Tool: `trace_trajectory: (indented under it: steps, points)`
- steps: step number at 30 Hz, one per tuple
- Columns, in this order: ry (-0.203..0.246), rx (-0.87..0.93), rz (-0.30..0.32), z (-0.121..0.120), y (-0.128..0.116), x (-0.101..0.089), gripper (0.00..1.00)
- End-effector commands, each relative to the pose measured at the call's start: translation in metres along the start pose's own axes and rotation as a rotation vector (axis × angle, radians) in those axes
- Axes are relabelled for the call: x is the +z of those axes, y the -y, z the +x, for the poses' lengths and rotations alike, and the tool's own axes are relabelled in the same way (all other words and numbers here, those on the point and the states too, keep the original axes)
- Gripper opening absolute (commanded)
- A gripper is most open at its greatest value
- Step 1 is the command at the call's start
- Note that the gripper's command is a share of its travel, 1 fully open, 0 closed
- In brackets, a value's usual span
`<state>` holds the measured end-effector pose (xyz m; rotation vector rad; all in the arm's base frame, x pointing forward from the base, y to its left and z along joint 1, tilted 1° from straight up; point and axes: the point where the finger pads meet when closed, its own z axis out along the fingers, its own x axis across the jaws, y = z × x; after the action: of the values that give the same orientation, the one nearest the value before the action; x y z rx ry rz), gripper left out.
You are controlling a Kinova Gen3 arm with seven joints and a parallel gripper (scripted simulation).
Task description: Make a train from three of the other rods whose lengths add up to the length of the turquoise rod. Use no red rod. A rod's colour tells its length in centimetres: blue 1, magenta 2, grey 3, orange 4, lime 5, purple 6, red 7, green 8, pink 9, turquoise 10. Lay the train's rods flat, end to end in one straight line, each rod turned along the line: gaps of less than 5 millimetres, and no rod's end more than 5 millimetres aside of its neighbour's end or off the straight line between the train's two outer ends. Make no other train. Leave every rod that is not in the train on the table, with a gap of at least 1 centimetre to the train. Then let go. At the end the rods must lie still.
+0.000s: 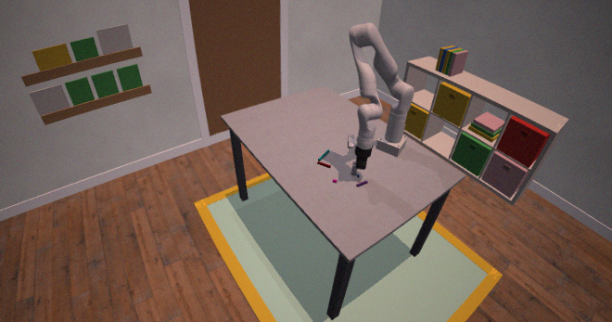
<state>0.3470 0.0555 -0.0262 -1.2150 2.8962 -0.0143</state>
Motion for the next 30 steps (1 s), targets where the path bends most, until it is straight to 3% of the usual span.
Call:
trace_trajectory:
  steps: [1,30]
  points:
    - [0.005,0.003,0.0,-0.002,0.0013,0.0,0.24]
    - [0.002,0.0,-0.001,0.0005,0.0001,0.0002,0.24]
